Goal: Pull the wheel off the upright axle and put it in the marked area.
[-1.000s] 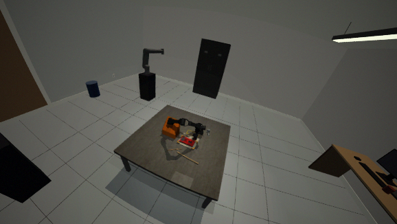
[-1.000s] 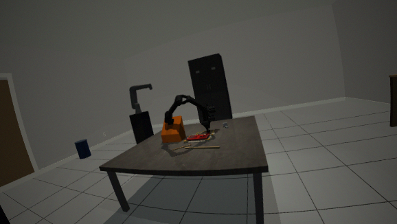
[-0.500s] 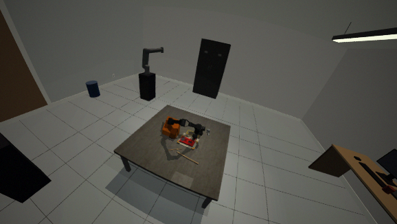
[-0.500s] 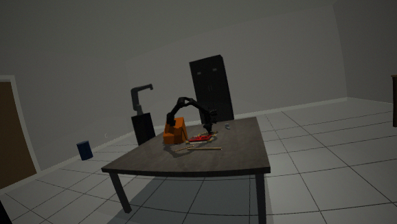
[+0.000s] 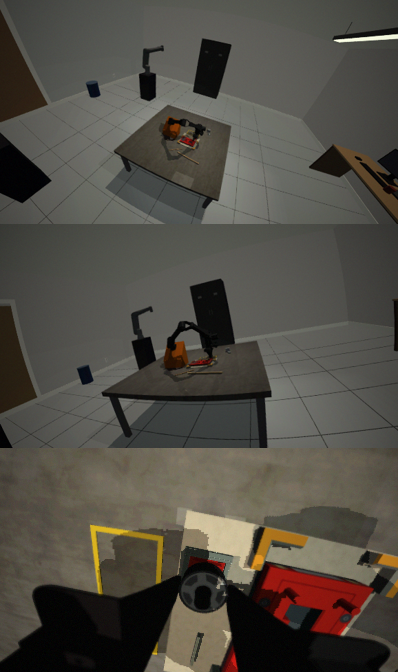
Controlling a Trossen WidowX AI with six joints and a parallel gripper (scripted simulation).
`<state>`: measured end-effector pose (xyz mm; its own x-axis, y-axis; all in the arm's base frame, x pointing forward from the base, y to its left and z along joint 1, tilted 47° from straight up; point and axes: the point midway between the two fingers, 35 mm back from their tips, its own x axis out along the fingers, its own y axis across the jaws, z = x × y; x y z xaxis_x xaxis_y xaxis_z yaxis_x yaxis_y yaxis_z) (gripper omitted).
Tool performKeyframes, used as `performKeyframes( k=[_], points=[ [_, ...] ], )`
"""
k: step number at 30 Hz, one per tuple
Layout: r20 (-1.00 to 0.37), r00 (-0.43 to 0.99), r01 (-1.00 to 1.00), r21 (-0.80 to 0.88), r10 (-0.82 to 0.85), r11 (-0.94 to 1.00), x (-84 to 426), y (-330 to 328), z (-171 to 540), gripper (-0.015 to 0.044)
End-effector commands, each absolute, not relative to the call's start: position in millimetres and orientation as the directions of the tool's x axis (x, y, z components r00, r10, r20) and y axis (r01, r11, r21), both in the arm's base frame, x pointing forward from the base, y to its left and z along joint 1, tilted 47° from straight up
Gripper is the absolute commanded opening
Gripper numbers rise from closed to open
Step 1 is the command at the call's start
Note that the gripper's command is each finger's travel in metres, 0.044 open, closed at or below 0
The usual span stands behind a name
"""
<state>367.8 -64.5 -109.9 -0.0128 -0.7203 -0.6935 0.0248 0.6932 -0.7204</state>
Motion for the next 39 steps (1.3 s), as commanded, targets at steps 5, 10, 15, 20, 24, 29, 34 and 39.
performKeyframes(
  k=[5, 10, 15, 20, 24, 29, 34, 39],
  points=[
    [-0.693, -0.013, 0.025, -0.72, -0.72, 0.693, 368.2, -62.6, -108.1, 0.0],
    [-0.693, -0.013, 0.024, -0.721, -0.72, 0.693, 368.3, -61.4, -107.1, 0.0],
    [-0.693, -0.013, 0.024, -0.721, -0.72, 0.693, 368.4, -60.2, -106.0, 0.0],
    [-0.693, -0.013, 0.023, -0.721, -0.721, 0.693, 368.5, -59.0, -104.9, 0.0],
    [-0.693, -0.014, 0.023, -0.721, -0.721, 0.693, 368.5, -58.0, -104.0, 0.0],
    [-0.693, -0.014, 0.023, -0.721, -0.721, 0.693, 368.6, -56.8, -102.9, 0.0],
    [-0.693, -0.014, 0.022, -0.721, -0.721, 0.693, 368.7, -55.6, -101.8, 0.0],
    [-0.693, -0.014, 0.022, -0.721, -0.721, 0.693, 368.7, -54.4, -100.7, 0.0]
  ],
)
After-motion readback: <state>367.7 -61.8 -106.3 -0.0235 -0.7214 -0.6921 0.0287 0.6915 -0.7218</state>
